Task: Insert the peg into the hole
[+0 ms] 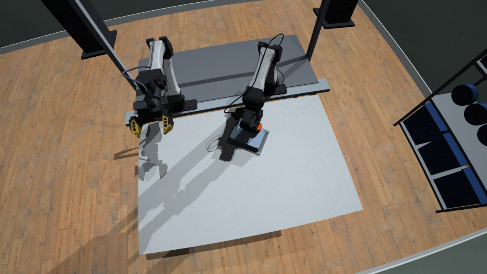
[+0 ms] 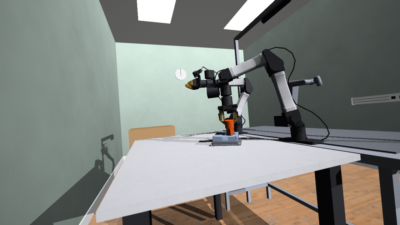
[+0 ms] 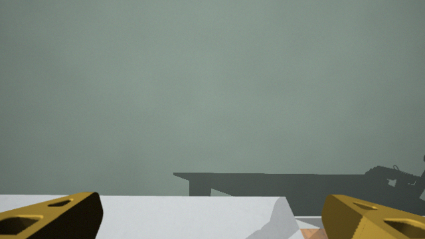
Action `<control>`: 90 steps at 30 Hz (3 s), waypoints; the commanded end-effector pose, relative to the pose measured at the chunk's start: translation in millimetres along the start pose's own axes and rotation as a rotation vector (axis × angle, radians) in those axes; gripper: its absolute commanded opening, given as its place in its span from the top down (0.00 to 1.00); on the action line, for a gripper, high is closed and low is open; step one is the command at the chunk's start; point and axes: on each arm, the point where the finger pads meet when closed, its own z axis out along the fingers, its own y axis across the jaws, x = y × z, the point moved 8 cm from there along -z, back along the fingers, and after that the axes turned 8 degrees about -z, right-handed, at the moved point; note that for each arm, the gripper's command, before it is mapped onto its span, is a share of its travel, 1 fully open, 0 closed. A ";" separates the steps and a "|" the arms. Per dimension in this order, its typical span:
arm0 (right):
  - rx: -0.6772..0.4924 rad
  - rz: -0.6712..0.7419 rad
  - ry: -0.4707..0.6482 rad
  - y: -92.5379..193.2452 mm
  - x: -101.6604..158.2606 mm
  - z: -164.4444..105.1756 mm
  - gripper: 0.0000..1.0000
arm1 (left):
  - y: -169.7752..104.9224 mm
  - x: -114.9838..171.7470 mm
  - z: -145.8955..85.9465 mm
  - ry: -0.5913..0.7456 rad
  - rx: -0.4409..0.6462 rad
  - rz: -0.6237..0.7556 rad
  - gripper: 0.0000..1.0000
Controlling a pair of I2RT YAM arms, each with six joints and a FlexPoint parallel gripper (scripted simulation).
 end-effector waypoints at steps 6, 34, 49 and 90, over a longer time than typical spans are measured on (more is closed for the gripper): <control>0.006 0.001 -0.015 -1.4 -4.3 -1.9 0.00 | 0.6 0.6 -3.4 -0.003 -0.013 -0.003 0.97; -0.134 -0.102 0.060 11.5 8.9 -4.1 0.00 | -1.1 4.8 -53.6 0.006 -0.024 -0.006 0.65; -0.367 -0.079 0.251 73.5 1.7 -44.2 0.00 | 8.2 -29.9 -41.2 0.155 -0.116 0.024 0.65; -0.995 -0.265 0.392 140.5 -32.1 -193.8 0.00 | 12.8 -35.8 -14.0 0.139 -0.138 0.046 0.65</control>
